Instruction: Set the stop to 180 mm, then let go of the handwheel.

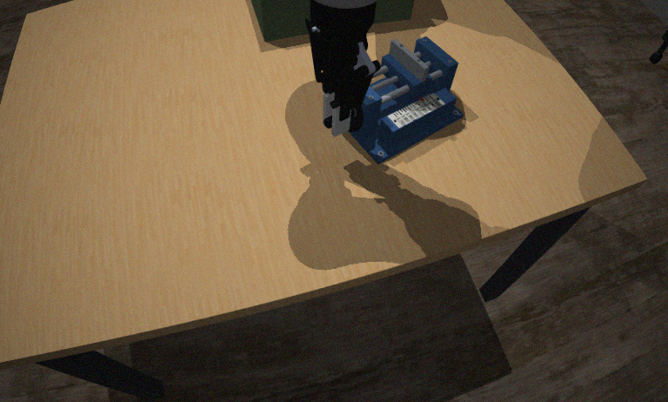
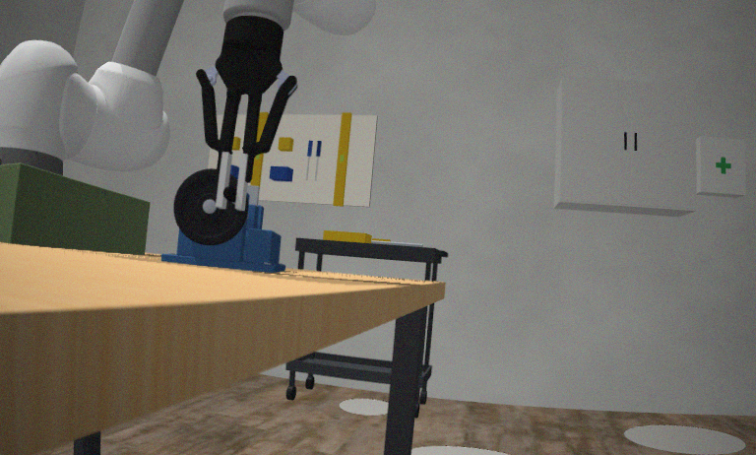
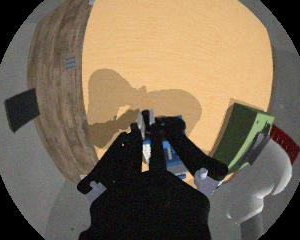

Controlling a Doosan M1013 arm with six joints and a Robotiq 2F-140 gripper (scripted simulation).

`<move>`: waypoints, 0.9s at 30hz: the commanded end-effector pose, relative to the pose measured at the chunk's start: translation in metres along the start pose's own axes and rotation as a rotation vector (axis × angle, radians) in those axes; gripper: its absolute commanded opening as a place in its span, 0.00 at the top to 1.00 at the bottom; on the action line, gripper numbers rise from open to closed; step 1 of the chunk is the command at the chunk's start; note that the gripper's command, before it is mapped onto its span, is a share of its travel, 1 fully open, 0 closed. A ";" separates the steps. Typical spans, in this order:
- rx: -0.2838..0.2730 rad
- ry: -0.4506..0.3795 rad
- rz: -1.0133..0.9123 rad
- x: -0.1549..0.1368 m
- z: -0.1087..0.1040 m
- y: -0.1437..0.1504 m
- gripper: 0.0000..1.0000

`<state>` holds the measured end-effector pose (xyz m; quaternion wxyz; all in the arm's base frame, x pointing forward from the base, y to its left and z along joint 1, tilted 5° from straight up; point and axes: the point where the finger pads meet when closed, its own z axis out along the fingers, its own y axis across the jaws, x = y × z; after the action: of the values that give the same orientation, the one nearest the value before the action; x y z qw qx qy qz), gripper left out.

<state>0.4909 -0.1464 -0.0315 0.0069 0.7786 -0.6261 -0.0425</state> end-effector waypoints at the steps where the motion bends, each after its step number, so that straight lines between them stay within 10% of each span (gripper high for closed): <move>1: 0.000 0.000 0.000 0.000 0.003 -0.001 0.96; 27: 0.000 0.000 0.000 0.000 0.041 0.009 0.96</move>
<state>0.4828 -0.1461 -0.0682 0.0065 0.7783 -0.6265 -0.0422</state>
